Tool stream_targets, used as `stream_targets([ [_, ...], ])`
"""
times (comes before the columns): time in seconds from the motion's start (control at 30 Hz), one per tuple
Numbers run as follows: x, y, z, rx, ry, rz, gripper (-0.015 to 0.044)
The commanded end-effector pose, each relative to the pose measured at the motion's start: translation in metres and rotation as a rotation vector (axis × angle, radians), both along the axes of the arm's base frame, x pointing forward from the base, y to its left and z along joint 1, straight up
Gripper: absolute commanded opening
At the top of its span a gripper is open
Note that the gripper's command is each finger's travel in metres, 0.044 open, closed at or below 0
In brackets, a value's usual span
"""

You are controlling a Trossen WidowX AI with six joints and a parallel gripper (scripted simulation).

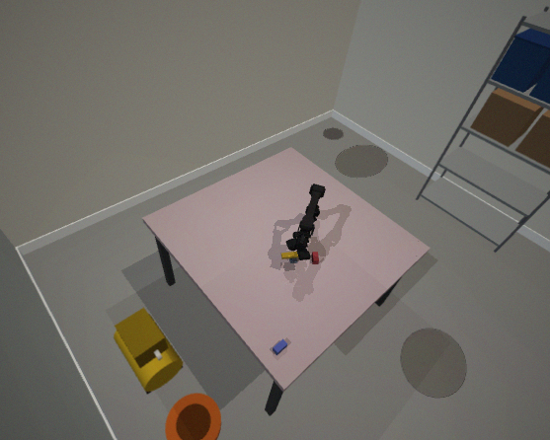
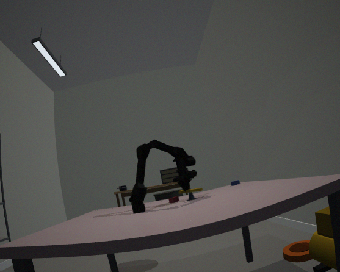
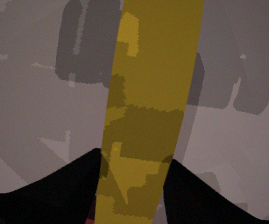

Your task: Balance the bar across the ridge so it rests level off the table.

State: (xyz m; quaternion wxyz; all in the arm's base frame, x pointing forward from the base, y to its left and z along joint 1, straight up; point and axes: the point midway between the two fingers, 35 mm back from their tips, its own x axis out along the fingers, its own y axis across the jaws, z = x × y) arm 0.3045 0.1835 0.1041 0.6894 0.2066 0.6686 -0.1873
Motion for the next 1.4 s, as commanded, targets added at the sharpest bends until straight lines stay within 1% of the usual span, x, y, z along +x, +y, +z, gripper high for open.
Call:
stream_targets([
  [0.0,-0.0013,-0.0004,-0.0034,-0.002,0.009,0.003,0.0],
  [1.37,-0.0017,-0.0003,-0.0069,-0.002,0.009,0.003,0.0],
])
